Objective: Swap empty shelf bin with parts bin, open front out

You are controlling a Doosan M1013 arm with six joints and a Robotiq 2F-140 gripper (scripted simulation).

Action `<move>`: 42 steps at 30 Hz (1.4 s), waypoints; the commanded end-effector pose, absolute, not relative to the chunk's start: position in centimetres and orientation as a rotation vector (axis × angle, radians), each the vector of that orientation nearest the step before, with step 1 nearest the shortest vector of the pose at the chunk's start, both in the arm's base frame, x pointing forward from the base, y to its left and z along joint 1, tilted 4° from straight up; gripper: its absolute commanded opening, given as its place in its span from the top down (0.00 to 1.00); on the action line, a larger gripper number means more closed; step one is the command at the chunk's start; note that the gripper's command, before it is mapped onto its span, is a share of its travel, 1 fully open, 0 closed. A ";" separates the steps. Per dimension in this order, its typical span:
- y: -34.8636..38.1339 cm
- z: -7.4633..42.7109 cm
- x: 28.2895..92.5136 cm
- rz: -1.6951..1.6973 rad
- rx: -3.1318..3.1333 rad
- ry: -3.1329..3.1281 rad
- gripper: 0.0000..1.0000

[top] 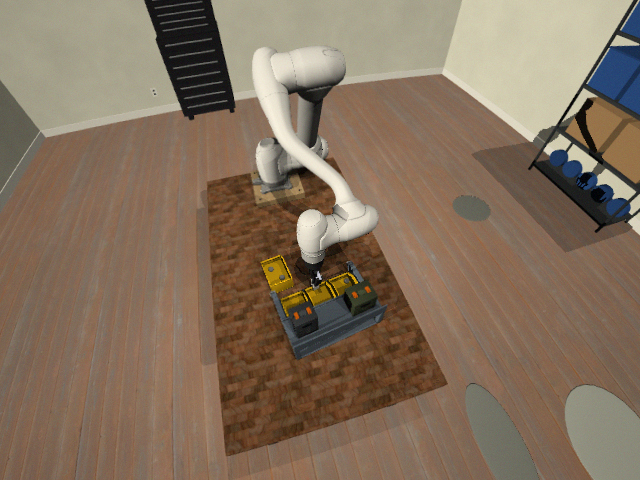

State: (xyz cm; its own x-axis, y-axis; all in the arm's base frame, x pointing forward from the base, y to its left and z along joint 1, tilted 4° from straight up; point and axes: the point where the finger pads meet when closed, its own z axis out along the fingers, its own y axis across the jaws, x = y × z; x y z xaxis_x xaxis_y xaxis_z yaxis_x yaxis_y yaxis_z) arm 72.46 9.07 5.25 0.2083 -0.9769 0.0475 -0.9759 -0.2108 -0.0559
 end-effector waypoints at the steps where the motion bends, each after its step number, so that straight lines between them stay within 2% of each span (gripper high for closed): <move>1: 8.9 5.0 72.1 -0.109 -2.432 1.970 0.90; 42: 8.9 7.0 72.0 -0.109 -2.432 1.970 0.90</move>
State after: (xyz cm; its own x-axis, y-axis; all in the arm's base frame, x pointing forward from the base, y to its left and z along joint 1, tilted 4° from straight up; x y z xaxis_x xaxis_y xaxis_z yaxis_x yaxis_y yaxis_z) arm 71.69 8.97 6.53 0.2077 -0.9771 0.0471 -0.9767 -0.2098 -0.0459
